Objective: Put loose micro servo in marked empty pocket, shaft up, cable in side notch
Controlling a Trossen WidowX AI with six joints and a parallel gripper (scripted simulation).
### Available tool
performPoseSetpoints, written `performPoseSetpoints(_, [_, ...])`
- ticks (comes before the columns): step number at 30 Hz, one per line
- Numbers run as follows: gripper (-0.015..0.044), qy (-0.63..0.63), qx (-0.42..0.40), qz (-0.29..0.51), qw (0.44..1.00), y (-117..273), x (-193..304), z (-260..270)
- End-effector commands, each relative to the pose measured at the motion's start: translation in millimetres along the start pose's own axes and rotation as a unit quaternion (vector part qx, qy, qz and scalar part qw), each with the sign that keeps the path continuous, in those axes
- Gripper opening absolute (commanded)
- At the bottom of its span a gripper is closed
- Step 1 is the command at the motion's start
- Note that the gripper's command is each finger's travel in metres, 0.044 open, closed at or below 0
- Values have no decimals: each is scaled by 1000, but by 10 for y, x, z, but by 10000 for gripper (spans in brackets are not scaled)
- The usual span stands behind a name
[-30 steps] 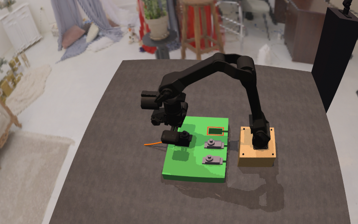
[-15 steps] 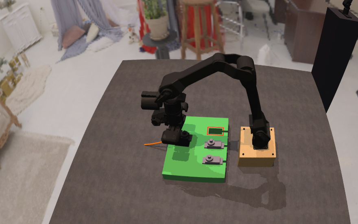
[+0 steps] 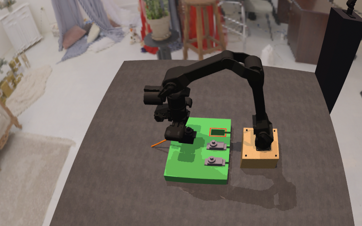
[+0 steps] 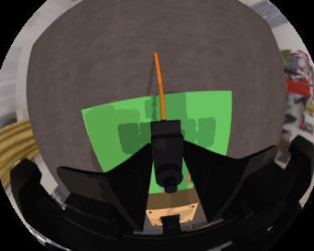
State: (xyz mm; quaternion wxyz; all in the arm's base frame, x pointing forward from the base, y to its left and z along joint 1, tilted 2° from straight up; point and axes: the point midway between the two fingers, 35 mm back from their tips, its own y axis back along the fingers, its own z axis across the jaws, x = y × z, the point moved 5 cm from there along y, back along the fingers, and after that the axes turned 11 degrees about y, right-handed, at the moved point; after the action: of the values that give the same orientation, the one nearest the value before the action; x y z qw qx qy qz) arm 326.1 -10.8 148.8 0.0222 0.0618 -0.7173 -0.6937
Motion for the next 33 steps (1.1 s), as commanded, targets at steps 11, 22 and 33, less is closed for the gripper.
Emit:
performPoseSetpoints(11, [0, 2, -2, 1, 1000, 15, 351, -11])
performPoseSetpoints(22, [0, 2, 0, 1, 1000, 13, 443, -264])
performPoseSetpoints(33, [0, -6, 1, 1, 1000, 15, 496, -637])
